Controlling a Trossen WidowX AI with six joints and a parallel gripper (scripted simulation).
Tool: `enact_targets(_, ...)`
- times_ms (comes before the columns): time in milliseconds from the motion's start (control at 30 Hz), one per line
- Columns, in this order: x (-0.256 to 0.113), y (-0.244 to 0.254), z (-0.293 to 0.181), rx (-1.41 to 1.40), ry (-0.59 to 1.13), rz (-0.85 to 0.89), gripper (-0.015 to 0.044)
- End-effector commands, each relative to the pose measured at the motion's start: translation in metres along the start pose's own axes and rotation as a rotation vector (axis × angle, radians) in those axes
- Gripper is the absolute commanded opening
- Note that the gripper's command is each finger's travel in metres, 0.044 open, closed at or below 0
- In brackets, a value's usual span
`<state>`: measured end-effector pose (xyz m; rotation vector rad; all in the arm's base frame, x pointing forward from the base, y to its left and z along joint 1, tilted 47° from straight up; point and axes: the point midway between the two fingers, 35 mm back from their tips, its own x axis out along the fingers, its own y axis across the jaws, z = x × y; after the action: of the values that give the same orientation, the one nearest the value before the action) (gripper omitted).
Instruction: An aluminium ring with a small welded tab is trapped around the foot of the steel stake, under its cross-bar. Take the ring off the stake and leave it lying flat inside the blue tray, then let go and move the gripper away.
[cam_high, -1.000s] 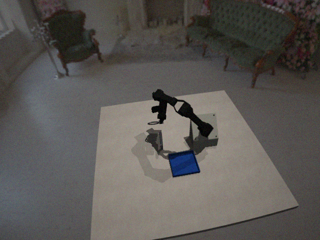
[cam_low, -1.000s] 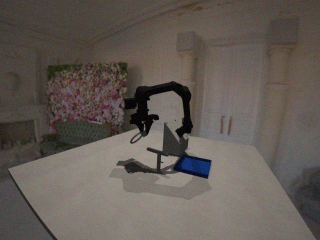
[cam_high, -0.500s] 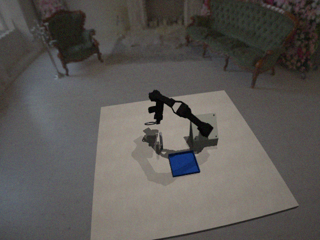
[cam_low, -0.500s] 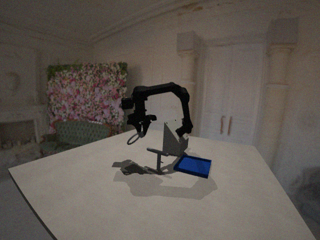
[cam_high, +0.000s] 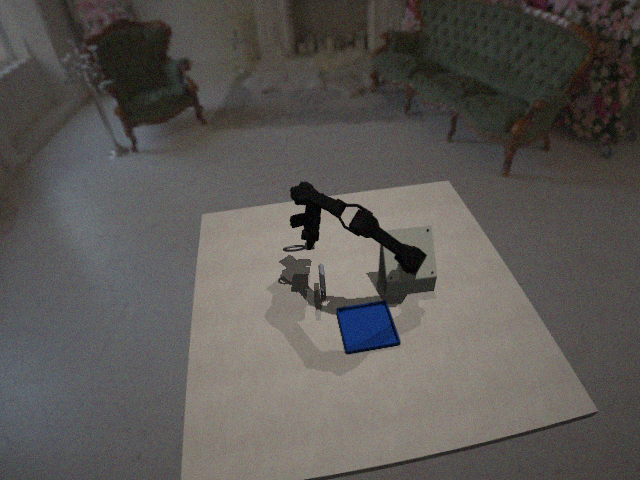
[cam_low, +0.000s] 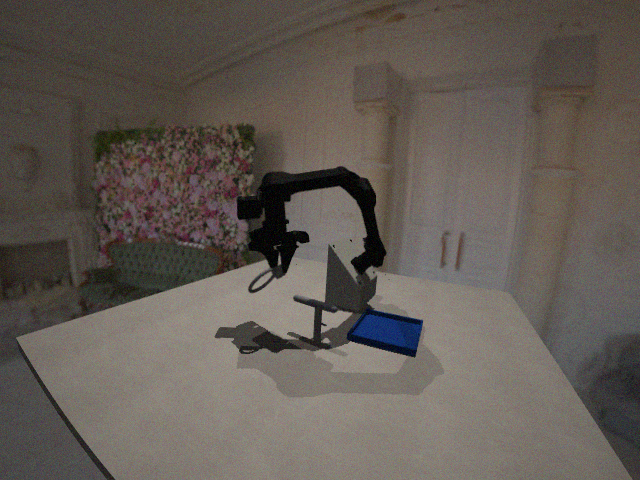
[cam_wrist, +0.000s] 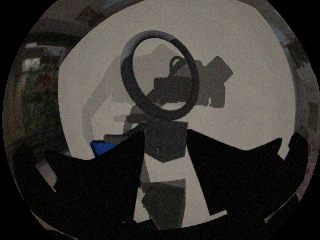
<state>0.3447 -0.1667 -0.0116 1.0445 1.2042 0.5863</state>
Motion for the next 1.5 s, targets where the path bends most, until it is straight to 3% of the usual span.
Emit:
enact_targets(0,0.001,0.002,0.005,0.006,-0.003,0.005,0.0)
enact_targets(1467,0.003,0.022,-0.022,-0.72,-0.195,-0.123,0.0)
